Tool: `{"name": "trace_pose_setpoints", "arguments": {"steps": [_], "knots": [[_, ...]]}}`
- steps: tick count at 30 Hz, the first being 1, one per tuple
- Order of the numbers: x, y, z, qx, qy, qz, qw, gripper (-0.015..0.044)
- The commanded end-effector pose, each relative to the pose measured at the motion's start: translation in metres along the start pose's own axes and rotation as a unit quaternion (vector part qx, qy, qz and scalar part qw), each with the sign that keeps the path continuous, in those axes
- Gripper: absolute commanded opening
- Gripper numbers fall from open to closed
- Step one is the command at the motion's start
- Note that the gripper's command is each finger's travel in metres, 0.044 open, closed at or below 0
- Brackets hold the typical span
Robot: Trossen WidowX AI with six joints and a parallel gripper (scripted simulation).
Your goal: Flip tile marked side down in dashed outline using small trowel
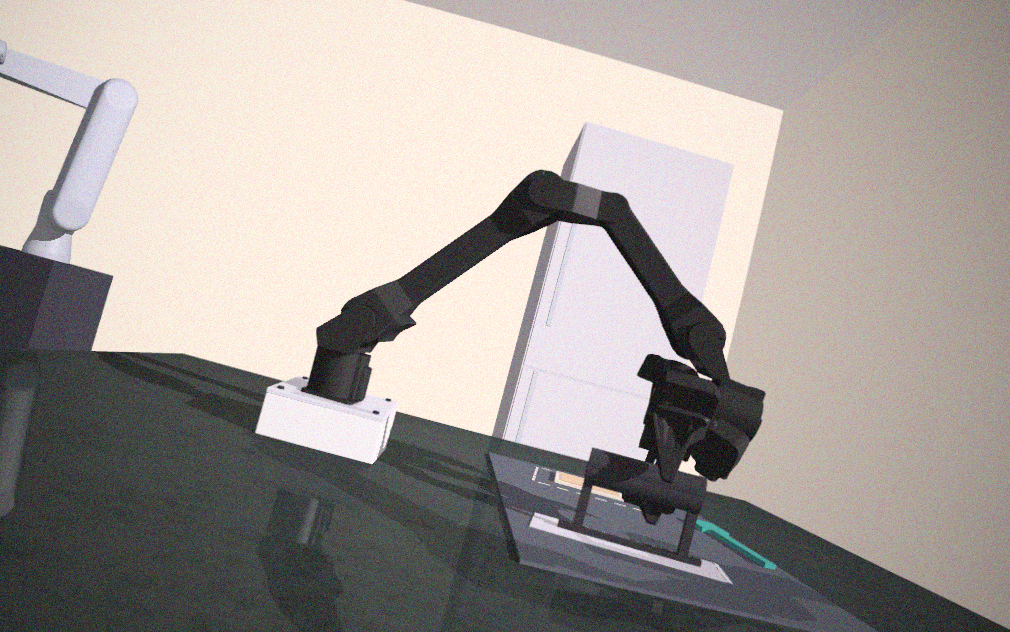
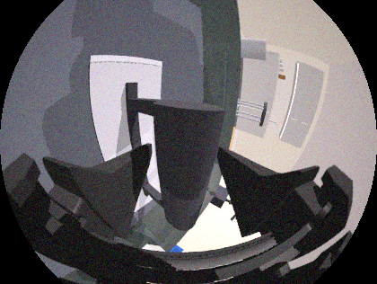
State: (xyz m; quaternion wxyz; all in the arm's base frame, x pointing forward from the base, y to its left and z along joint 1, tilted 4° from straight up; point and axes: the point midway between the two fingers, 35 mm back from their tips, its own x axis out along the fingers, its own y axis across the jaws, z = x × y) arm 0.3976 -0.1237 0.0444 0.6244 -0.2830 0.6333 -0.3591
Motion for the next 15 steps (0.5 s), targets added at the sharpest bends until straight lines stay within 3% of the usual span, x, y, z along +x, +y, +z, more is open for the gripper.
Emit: {"name": "trace_pose_setpoints", "arguments": {"steps": [1, 9, 15], "knots": [[-0.023, 0.001, 0.004, 0.003, -0.007, 0.004, 1.000, 0.0300], [-0.055, -0.001, 0.000, 0.003, -0.007, 0.004, 1.000, 0.0300], [-0.112, -0.059, -0.052, -0.003, -0.008, 0.003, 1.000, 0.0300]]}}
